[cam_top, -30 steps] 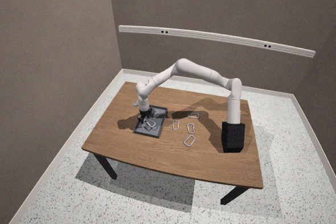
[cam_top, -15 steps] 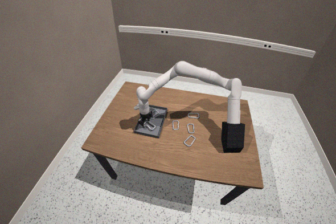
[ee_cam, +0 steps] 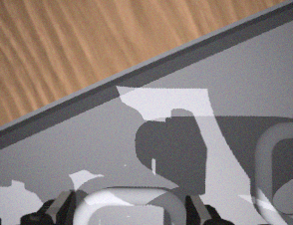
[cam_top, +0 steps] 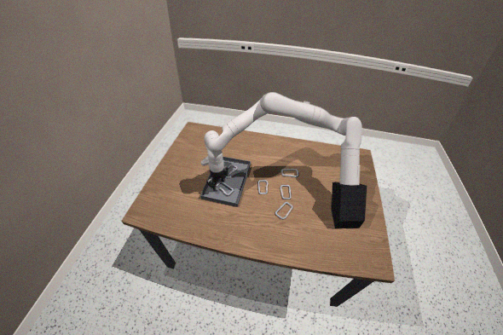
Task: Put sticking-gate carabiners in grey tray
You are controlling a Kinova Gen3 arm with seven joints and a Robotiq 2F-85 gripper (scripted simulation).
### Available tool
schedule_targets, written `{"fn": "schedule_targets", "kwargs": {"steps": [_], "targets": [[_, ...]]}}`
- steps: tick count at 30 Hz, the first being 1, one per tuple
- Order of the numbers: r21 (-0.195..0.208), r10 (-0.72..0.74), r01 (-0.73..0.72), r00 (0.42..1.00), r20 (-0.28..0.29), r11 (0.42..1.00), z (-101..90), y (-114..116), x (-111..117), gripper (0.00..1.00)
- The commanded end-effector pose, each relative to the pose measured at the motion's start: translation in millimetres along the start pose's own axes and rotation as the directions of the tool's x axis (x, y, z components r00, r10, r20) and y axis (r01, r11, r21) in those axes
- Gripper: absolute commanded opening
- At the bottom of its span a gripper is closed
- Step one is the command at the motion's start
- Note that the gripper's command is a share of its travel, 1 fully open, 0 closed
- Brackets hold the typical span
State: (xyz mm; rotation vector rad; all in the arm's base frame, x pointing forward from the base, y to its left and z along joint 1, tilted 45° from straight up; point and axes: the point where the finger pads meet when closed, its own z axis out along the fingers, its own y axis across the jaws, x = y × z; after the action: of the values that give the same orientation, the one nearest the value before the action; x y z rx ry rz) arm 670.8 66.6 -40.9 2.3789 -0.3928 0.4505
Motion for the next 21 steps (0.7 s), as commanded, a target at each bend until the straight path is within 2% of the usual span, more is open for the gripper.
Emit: {"fn": "schedule_targets", "kwargs": {"steps": [1,21], "targets": [[0.002,0.000,0.000,1.000,-0.001,1.000,-1.4,-0.6,0.5,0.00],[0.002,0.000,0.000,1.000,-0.001,1.000,0.6,-1.0,1.0,0.00]]}}
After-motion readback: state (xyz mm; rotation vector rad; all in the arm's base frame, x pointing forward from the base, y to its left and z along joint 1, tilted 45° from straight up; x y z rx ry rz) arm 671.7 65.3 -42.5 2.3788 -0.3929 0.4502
